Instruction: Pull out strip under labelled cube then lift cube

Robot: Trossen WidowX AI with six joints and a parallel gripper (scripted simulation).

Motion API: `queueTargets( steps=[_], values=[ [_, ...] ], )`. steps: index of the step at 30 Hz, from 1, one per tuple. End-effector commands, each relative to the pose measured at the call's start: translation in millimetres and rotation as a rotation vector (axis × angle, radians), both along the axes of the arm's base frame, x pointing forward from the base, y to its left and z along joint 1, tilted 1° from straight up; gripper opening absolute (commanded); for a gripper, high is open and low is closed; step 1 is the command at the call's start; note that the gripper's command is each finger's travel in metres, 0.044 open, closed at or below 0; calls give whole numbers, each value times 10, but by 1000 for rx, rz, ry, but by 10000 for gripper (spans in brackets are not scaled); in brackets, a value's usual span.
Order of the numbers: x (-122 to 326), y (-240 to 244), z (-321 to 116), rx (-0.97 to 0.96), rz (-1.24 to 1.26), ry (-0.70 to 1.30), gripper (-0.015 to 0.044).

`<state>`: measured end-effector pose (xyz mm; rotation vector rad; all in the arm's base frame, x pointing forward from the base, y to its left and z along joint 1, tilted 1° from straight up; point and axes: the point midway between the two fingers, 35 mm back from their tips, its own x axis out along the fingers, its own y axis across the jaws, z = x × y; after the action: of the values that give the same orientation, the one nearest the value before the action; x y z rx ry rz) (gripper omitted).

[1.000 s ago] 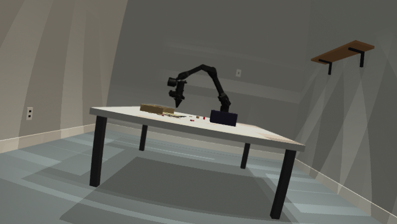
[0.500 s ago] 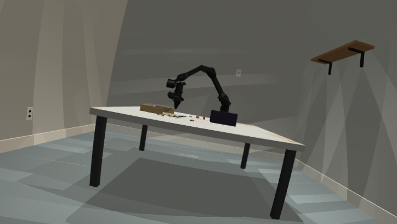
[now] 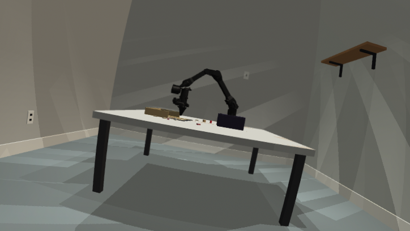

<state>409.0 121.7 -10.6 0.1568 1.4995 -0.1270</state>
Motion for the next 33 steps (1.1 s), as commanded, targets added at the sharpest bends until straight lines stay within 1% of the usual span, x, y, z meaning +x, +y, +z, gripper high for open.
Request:
queueTargets(
  steps=[1, 14, 33],
  values=[
    [-18, -14, -99, -3, -2, 9, 0],
    [-15, -41, -299, -3, -2, 9, 0],
    [-15, -41, -308, -3, -2, 9, 0]
  ],
)
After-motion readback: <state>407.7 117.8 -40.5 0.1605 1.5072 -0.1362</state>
